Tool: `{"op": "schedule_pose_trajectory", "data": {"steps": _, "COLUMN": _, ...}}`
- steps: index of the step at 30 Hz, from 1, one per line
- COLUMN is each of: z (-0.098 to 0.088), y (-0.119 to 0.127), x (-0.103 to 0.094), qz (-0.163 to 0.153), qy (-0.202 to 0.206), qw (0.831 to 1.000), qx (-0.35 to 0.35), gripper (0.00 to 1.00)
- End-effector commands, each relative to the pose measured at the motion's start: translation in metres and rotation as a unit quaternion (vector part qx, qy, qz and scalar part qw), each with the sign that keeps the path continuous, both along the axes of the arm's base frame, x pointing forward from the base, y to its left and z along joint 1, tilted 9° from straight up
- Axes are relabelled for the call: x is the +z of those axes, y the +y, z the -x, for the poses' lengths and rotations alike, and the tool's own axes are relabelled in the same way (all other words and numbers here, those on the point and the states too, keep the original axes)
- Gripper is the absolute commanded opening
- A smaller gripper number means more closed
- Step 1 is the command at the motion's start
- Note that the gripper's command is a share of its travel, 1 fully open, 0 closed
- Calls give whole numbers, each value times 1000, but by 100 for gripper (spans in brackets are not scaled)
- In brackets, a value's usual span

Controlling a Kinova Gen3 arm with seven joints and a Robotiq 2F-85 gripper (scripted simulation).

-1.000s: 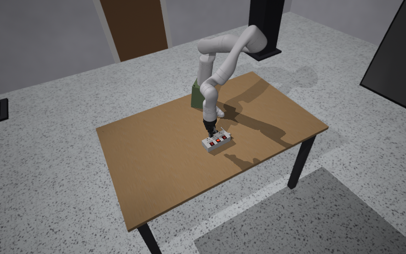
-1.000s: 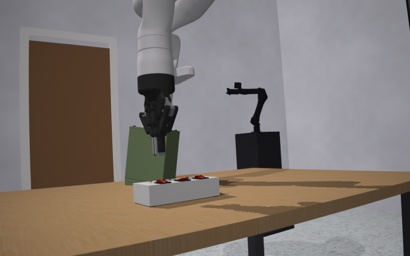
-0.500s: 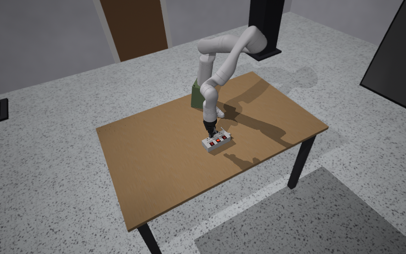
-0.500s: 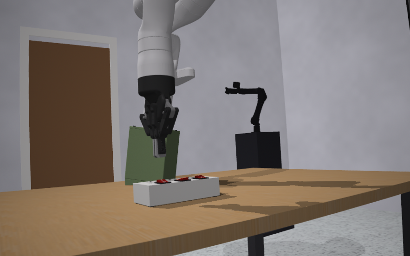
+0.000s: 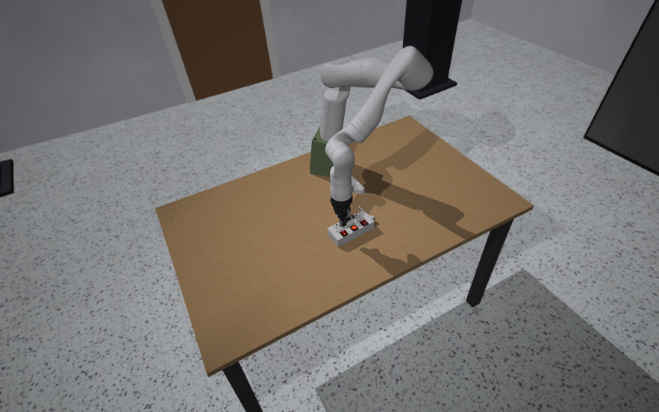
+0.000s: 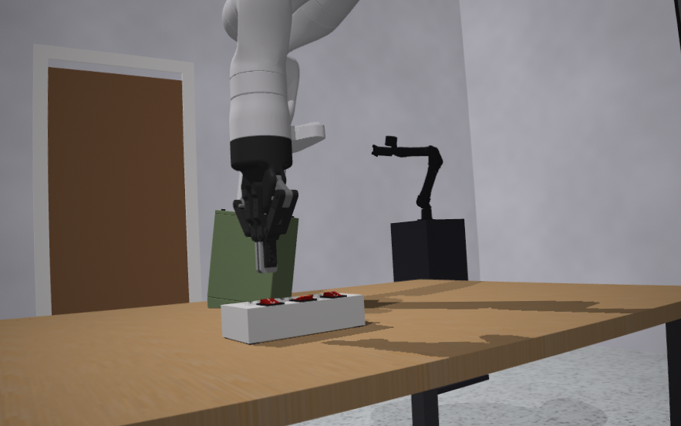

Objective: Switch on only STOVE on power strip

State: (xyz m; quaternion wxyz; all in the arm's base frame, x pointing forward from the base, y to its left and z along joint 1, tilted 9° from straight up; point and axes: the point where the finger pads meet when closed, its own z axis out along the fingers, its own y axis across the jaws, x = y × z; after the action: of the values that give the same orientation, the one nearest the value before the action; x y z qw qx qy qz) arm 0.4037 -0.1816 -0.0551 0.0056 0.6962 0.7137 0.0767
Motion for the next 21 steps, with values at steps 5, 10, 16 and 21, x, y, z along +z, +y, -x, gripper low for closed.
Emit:
{"op": "schedule_pose_trajectory", "data": {"steps": 5, "z": 0, "y": 0, "x": -7, "qz": 0, "qy": 2, "qw": 1000, "qx": 0, "gripper": 0}}
{"op": "schedule_pose_trajectory", "data": {"steps": 10, "z": -1, "y": 0, "x": -13, "qz": 0, "qy": 2, "qw": 1000, "qx": 0, "gripper": 0}}
{"op": "schedule_pose_trajectory", "data": {"steps": 16, "z": -2, "y": 1, "x": -20, "qz": 0, "qy": 2, "qw": 1000, "qx": 0, "gripper": 0}}
{"op": "schedule_pose_trajectory", "data": {"steps": 21, "z": -2, "y": 1, "x": -22, "qz": 0, "qy": 2, "qw": 1000, "qx": 0, "gripper": 0}}
